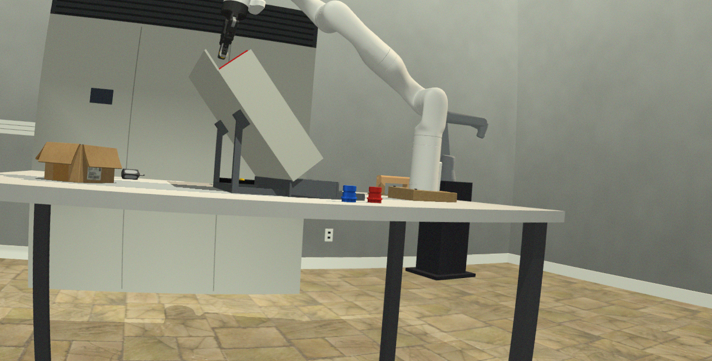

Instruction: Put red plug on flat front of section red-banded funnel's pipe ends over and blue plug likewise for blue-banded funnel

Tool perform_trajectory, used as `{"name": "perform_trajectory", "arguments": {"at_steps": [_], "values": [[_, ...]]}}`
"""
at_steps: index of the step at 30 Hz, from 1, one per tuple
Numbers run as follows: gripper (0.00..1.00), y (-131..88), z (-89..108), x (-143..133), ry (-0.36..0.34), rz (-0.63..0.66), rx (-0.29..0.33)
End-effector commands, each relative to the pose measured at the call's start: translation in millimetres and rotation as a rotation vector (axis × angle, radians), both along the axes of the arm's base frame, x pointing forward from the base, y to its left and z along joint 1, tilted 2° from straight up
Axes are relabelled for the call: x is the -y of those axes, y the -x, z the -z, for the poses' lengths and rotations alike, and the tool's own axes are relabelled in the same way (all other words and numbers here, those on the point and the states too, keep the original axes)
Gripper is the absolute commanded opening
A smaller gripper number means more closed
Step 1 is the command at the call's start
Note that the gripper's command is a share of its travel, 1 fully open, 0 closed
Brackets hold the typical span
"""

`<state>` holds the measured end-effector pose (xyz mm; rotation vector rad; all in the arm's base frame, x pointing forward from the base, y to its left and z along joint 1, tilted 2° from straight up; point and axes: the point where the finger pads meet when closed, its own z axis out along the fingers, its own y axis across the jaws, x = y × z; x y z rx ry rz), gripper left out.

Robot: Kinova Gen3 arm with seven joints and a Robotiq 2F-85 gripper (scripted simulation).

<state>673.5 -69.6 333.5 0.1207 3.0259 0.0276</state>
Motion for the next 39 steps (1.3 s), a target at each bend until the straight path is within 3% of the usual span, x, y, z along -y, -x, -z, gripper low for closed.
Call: {"name": "perform_trajectory", "arguments": {"at_steps": [1, 23, 24, 39], "values": [[0.00, 0, -0.7, 1, -0.014, 0.010, -0.133], [0.00, 0, -0.5, 1, -0.014, 0.009, -0.133], [0.00, 1, 29.6, 0, -0.014, 0.009, -0.133], [0.00, 1, 29.6, 0, -0.014, 0.009, -0.133]]}}
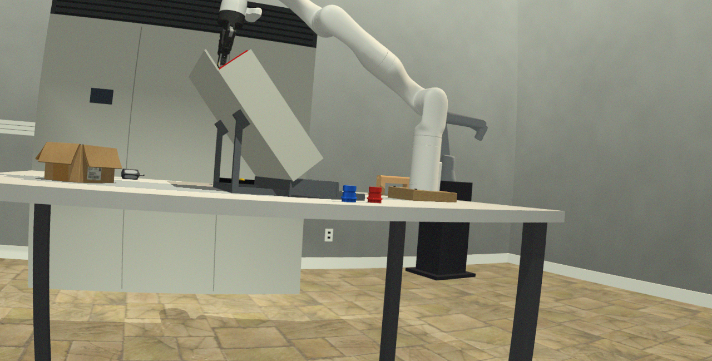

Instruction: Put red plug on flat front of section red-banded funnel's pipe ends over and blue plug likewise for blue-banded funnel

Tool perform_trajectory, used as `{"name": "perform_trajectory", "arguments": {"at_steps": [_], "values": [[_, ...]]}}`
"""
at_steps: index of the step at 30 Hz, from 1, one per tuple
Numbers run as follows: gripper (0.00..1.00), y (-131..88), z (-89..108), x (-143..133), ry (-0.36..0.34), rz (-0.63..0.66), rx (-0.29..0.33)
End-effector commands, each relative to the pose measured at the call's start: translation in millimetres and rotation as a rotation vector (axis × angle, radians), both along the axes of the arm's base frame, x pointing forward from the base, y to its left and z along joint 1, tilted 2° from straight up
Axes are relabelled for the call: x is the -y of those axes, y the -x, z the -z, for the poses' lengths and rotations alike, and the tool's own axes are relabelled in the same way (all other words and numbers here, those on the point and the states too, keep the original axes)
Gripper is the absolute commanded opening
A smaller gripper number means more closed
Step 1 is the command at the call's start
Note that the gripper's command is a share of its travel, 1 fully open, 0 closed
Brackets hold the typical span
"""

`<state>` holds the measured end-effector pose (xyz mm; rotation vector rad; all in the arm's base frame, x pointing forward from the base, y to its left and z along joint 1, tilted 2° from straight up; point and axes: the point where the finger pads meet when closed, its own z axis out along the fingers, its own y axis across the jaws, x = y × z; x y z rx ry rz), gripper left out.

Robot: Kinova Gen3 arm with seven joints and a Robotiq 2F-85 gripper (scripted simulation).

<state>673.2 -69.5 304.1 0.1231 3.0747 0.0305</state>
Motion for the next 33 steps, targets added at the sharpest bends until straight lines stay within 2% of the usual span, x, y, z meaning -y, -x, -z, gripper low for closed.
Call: {"name": "perform_trajectory", "arguments": {"at_steps": [1, 2, 33], "values": [[0.00, 0.5, 0.2, 0.2, -0.010, 0.009, -0.084], [1.00, -0.1, -1.7, 0.0, 0.000, 0.000, 0.003], [1.00, -0.1, -1.6, 0.0, 0.000, 0.000, 0.003]]}}
